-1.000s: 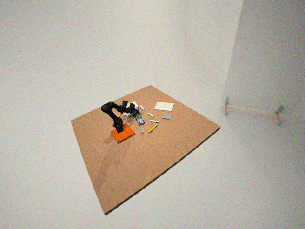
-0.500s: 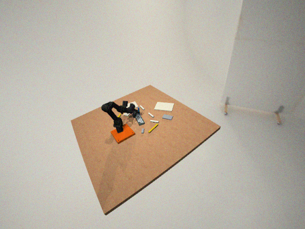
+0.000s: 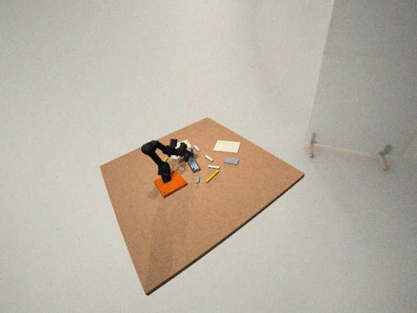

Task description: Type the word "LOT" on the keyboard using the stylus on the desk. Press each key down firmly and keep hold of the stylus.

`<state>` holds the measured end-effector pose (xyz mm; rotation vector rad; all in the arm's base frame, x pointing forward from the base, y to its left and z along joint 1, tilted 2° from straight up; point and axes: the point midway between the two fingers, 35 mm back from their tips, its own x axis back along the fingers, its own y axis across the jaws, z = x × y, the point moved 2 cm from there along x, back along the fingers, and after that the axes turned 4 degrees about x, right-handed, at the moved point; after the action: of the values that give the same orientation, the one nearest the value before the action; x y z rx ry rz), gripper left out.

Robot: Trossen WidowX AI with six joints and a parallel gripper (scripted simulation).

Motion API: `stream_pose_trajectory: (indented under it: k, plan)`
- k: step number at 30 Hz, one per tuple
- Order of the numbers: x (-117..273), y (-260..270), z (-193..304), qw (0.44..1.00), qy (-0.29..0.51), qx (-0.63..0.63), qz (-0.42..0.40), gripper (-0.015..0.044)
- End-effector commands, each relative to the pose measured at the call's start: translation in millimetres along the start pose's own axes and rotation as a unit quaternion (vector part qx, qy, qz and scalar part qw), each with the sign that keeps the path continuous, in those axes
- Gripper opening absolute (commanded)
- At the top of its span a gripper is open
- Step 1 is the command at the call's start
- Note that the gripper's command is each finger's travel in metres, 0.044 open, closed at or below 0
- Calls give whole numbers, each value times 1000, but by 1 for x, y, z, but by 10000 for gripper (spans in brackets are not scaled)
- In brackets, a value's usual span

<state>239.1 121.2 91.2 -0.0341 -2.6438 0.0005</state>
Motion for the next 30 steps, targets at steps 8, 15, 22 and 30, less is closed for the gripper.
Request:
stream_pose_trajectory:
  k: [8, 15, 22, 30]
  plan:
    - [18, -2, -31, 1000, -2, 0, 0, 81]
    - [18, -2, -31, 1000, -2, 0, 0, 81]
    - [17, -2, -29, 1000, 1, -1, -1, 78]
    - [22, 3, -26, 1000, -10, 1, 2, 0]
